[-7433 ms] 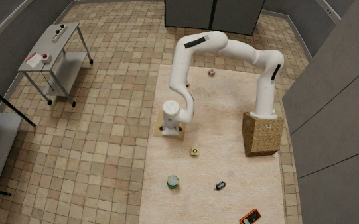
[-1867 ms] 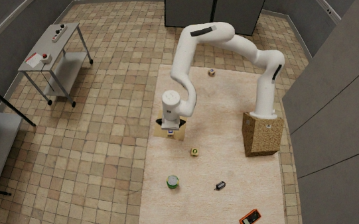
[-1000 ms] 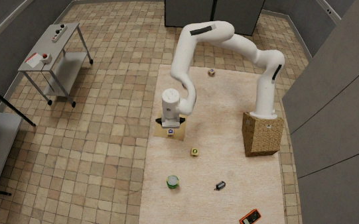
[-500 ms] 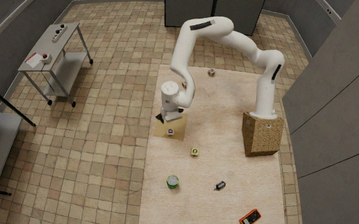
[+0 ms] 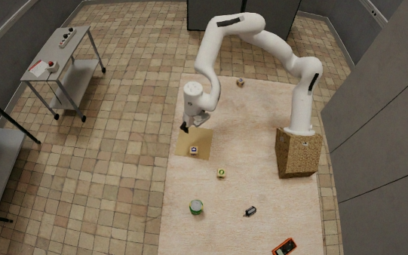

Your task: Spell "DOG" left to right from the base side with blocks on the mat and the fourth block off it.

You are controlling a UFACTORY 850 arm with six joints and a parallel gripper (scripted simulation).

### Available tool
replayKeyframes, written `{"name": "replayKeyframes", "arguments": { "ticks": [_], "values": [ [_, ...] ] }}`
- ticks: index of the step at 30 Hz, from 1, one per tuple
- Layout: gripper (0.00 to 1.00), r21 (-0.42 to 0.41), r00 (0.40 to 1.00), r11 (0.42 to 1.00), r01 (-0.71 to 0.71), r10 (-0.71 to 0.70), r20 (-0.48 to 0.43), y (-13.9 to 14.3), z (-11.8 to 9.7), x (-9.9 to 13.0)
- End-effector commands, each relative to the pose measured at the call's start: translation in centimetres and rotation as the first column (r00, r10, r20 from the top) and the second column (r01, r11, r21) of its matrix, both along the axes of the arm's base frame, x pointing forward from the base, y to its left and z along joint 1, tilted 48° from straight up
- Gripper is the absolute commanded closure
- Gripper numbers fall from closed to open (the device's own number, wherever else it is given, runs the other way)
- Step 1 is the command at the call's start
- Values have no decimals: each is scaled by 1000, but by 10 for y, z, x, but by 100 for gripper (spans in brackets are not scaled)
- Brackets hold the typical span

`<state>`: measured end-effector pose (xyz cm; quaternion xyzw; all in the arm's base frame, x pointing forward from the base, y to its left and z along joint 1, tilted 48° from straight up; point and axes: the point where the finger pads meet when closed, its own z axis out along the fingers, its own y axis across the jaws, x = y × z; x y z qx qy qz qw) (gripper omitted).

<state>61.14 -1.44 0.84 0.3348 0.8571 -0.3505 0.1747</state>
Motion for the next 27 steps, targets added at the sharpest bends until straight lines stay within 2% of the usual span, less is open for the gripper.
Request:
{"name": "replayKeyframes", "arguments": {
  "ticks": [1, 7, 13, 15, 17, 20, 27],
  "values": [
    [0, 6, 990, 996, -91, 91, -104, -12, 14, 1],
    [0, 19, 953, 978, -207, 206, -222, -28, 32, 0],
    [0, 47, 887, 946, -321, 317, -336, -45, 50, -2],
    [0, 47, 887, 946, -321, 317, -336, -45, 50, -2],
    [0, 69, 836, 921, -384, 378, -398, -54, 60, -3],
    [0, 86, 795, 901, -426, 418, -439, -61, 67, -5],
    [0, 148, 657, 832, -535, 520, -546, -81, 87, -10]
  ]
}}
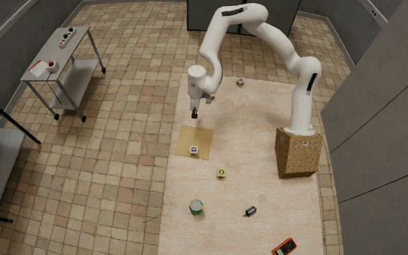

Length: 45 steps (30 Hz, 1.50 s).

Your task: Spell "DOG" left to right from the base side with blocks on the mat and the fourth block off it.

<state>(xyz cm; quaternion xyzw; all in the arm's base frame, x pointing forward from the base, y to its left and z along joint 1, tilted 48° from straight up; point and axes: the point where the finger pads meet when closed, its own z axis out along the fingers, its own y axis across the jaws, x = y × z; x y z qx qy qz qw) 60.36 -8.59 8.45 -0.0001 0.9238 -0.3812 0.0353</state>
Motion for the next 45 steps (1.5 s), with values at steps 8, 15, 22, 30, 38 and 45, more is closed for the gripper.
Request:
{"name": "replayKeyframes", "arguments": {
  "ticks": [8, 15, 22, 30, 38, 45],
  "values": [
    [0, 17, 951, 976, -217, 215, -222, -29, 31, -9],
    [0, 47, 872, 936, -349, 343, -350, -47, 49, -17],
    [0, 80, 792, 895, -439, 427, -436, -60, 62, -23],
    [0, 159, 609, 801, -577, 552, -569, -84, 85, -37],
    [0, 235, 439, 713, -661, 621, -649, -101, 102, -49],
    [0, 323, 250, 615, -719, 663, -706, -117, 118, -63]
  ]
}}
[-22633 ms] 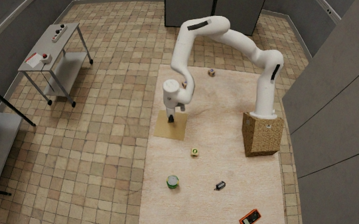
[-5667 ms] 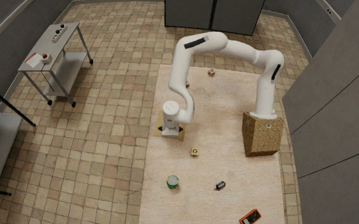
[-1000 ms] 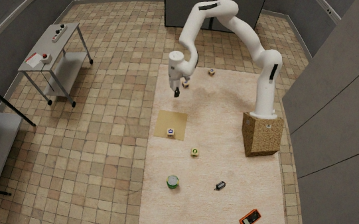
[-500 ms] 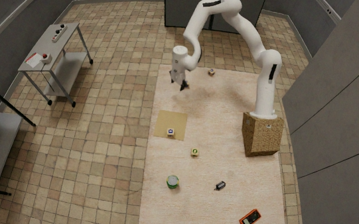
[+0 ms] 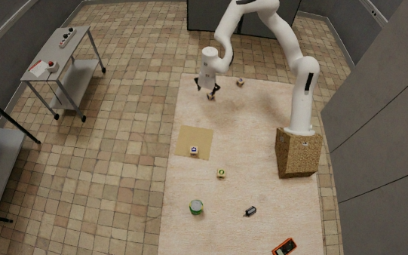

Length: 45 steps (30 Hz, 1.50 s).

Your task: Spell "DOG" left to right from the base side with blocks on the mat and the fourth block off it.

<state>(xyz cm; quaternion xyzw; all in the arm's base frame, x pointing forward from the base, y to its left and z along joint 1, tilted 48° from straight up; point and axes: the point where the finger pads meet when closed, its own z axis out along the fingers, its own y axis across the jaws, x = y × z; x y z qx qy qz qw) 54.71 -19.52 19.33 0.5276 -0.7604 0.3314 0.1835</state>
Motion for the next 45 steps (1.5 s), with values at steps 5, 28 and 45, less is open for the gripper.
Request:
{"name": "replayKeyframes", "arguments": {
  "ticks": [5, 28, 45],
  "values": [
    [0, 6, 968, 984, -178, 176, -179, -19, 20, -17],
    [0, 112, 676, 834, -541, 510, -532, -60, 60, -63],
    [0, 288, 279, 631, -720, 643, -713, -87, 87, -105]
  ]
}}
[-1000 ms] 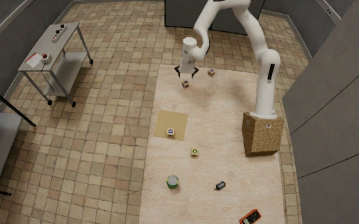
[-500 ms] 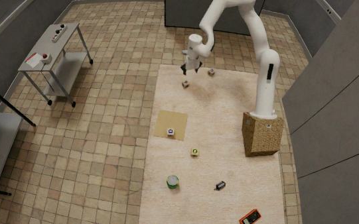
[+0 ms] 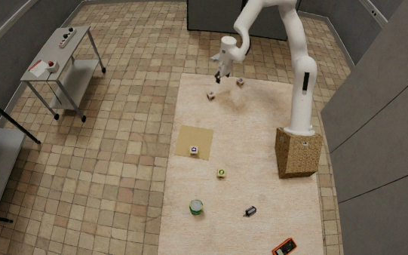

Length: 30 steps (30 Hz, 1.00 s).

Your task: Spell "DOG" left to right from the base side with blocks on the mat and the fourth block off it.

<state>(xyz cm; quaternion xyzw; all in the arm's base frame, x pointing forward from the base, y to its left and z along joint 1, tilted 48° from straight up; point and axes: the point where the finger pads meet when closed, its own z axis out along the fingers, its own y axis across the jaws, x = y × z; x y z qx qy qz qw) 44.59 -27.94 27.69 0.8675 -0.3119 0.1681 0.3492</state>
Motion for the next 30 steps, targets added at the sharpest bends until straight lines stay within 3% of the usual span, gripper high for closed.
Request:
{"name": "replayKeyframes", "arguments": {
  "ticks": [1, 8, 15, 17, 19, 30],
  "values": [
    [0, 3, 993, 997, -80, 80, -88, -6, 7, -10],
    [0, 6, 951, 976, -216, 212, -226, -15, 16, -29],
    [0, 27, 870, 937, -349, 334, -362, -23, 26, -49],
    [0, 27, 870, 937, -349, 334, -362, -23, 26, -49],
    [0, 46, 815, 910, -412, 390, -428, -27, 30, -59],
    [0, 127, 608, 810, -572, 523, -598, -37, 41, -90]
  ]
}}
